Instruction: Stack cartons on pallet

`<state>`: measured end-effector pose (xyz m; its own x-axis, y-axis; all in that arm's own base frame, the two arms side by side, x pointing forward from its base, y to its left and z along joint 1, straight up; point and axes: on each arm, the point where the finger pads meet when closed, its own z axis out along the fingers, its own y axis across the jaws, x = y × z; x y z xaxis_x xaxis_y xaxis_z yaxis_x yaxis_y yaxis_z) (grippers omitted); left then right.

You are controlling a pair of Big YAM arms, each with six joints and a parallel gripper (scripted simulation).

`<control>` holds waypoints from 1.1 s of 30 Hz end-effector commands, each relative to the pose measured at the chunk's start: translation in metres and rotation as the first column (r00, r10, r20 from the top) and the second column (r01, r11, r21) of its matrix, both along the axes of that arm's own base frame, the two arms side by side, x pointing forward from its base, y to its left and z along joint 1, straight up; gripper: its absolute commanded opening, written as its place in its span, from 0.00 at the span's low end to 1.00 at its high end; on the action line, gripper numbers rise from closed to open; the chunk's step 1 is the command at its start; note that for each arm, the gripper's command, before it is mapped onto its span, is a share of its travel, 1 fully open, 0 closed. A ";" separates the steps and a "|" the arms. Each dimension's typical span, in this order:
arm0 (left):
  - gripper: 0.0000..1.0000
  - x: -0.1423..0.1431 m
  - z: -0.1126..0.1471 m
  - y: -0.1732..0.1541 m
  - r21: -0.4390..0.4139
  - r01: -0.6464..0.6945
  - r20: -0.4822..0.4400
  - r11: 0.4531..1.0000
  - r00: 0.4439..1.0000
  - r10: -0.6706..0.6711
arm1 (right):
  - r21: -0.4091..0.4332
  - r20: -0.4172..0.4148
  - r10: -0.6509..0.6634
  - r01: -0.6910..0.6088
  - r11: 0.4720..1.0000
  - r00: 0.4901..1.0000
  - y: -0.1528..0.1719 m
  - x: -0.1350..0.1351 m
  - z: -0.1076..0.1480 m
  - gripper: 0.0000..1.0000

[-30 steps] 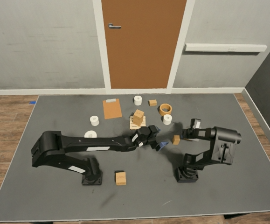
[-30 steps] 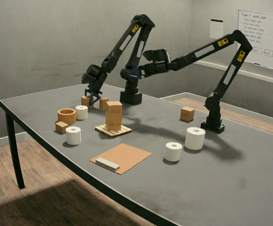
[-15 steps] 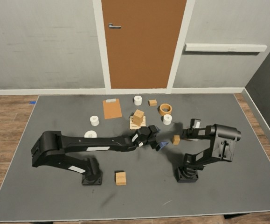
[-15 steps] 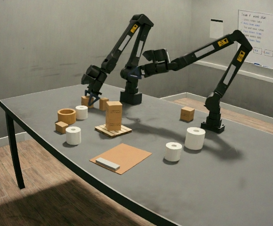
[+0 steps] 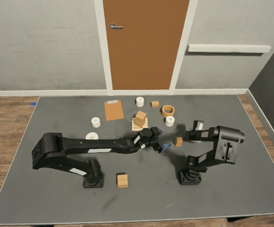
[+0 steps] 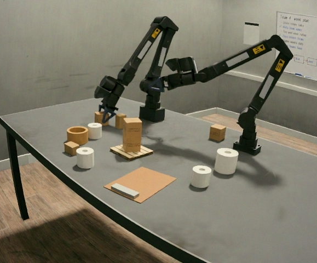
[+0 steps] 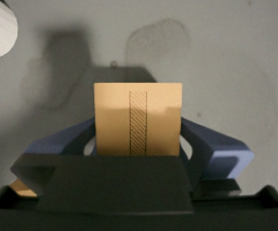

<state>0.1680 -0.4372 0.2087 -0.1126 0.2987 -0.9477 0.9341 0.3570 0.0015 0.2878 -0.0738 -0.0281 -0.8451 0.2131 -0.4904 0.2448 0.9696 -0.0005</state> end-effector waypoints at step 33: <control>1.00 0.004 0.023 -0.009 -0.049 -0.003 0.017 0.999 1.000 0.004 | -0.003 0.024 -0.006 0.006 1.000 1.000 -0.001 0.004 0.200 0.55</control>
<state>0.1680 -0.4372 0.2087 -0.1126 0.2987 -0.9477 0.9341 0.3570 0.0015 0.2796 -0.0718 0.1437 -0.8446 0.2130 -0.4911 0.2448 0.9696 -0.0005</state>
